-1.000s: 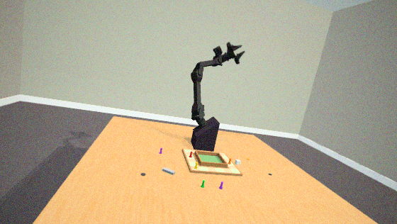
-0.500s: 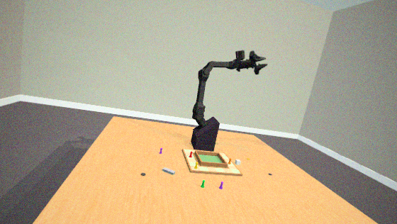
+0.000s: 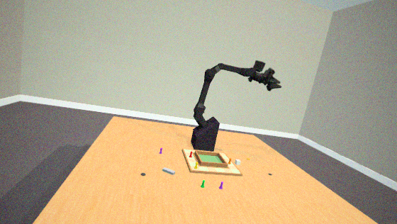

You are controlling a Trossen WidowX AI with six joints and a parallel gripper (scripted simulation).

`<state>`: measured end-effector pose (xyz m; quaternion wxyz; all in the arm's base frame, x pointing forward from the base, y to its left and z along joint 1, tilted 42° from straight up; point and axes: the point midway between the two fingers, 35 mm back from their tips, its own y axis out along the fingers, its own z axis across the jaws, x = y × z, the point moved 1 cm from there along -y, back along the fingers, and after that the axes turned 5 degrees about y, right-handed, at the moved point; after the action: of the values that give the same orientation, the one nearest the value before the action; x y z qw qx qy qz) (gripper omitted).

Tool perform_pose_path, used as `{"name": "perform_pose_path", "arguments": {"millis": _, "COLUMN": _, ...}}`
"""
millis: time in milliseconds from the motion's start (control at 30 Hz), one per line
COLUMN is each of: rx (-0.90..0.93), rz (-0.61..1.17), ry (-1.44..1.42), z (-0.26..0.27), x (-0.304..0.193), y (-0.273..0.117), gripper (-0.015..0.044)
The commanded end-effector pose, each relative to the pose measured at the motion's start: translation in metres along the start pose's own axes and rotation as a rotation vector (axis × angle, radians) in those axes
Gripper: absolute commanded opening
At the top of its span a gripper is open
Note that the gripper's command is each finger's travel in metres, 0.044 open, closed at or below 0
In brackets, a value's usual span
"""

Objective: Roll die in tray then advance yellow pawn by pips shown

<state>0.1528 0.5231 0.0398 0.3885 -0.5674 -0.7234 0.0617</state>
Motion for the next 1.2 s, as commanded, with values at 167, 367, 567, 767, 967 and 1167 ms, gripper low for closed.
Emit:
{"name": "perform_pose_path", "arguments": {"millis": 167, "rx": -0.013, "rz": 0.343, "ry": 0.191, "z": -0.034, "x": -0.121, "y": 0.076, "gripper": 0.0275}}
{"name": "perform_pose_path", "arguments": {"millis": 367, "rx": -0.047, "rz": 0.568, "ry": 0.339, "z": -0.056, "x": -0.203, "y": 0.100, "gripper": 0.0275}}
{"name": "perform_pose_path", "arguments": {"millis": 567, "rx": -0.107, "rz": 0.818, "ry": 0.509, "z": -0.074, "x": -0.290, "y": 0.109, "gripper": 0.0275}}
{"name": "perform_pose_path", "arguments": {"millis": 767, "rx": -0.197, "rz": 1.091, "ry": 0.693, "z": -0.086, "x": -0.376, "y": 0.098, "gripper": 0.0275}}
{"name": "perform_pose_path", "arguments": {"millis": 967, "rx": -0.325, "rz": 1.393, "ry": 0.884, "z": -0.090, "x": -0.458, "y": 0.064, "gripper": 0.0275}}
{"name": "perform_pose_path", "arguments": {"millis": 1167, "rx": -0.353, "rz": 1.452, "ry": 0.918, "z": -0.090, "x": -0.473, "y": 0.050, "gripper": 0.0275}}
